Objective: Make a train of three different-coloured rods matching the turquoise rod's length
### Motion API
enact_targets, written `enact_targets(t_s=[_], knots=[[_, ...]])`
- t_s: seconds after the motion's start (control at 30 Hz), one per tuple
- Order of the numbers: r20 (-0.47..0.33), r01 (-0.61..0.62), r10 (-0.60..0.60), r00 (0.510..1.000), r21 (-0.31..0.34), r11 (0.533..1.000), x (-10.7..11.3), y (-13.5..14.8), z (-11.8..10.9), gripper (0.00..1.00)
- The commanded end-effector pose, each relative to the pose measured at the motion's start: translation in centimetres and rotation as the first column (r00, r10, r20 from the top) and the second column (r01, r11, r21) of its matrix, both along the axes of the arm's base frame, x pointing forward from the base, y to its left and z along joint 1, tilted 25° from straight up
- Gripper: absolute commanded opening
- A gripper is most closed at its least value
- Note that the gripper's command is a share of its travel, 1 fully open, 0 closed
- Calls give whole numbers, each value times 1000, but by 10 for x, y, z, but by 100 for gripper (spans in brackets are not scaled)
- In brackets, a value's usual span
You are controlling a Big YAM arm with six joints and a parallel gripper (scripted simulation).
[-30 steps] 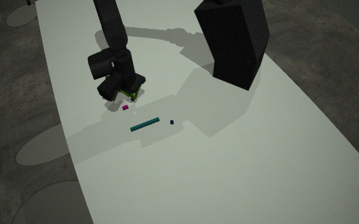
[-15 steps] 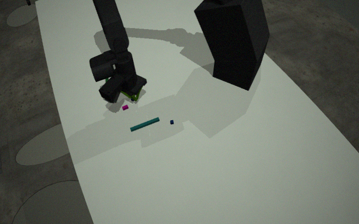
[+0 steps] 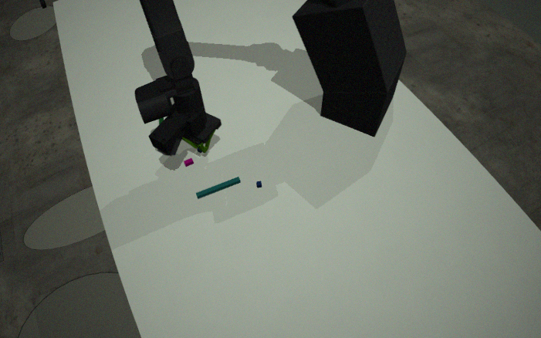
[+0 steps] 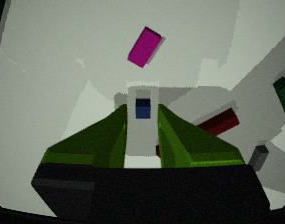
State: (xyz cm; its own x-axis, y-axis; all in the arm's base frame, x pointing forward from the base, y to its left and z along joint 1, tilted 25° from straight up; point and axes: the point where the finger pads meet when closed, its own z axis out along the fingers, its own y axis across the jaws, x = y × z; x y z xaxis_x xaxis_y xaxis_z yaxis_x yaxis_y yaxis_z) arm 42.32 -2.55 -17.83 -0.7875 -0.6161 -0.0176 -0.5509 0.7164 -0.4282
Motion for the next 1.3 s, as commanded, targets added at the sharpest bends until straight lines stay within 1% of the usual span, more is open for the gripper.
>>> enact_targets(t_s=[0.0,0.7,0.73,1.27], knots=[[11,2,-2,1000,4,1000,4,-3,-2,23],[11,2,-2,1000,4,1000,4,-3,-2,23],[11,2,-2,1000,4,1000,4,-3,-2,4],[12,2,-2,1000,4,1000,4,-3,-2,4]])
